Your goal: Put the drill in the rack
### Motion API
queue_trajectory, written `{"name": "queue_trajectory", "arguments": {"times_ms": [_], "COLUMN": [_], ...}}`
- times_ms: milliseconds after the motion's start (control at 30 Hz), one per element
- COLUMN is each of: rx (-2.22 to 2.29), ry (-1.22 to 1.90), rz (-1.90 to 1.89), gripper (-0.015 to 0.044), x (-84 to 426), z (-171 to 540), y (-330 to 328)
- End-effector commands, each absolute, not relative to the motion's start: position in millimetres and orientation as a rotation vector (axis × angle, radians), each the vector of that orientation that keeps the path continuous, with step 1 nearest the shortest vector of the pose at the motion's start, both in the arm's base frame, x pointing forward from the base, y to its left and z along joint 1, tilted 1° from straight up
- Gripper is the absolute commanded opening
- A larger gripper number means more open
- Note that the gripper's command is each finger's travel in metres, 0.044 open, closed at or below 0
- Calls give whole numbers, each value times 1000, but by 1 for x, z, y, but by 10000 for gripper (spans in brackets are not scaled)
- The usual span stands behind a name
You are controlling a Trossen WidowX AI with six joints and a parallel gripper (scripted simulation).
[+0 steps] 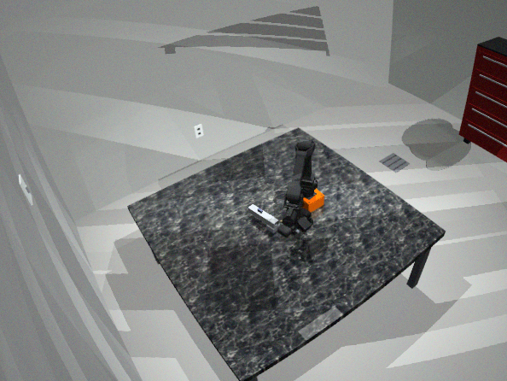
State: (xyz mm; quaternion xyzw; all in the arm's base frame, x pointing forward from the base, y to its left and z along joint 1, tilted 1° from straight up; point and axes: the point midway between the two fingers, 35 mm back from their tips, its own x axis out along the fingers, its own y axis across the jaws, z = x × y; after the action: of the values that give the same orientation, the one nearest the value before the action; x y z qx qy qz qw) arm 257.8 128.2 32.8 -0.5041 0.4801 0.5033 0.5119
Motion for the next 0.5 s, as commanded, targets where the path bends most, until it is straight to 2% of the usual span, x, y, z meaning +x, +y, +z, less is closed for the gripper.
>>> {"name": "queue_trajectory", "arguments": {"times_ms": [0, 467], "rx": [-1220, -1219], "ry": [1151, 1152], "rz": [1206, 1208], "gripper": [0, 0], "x": [259, 240], "z": [36, 32], "y": [127, 131]}}
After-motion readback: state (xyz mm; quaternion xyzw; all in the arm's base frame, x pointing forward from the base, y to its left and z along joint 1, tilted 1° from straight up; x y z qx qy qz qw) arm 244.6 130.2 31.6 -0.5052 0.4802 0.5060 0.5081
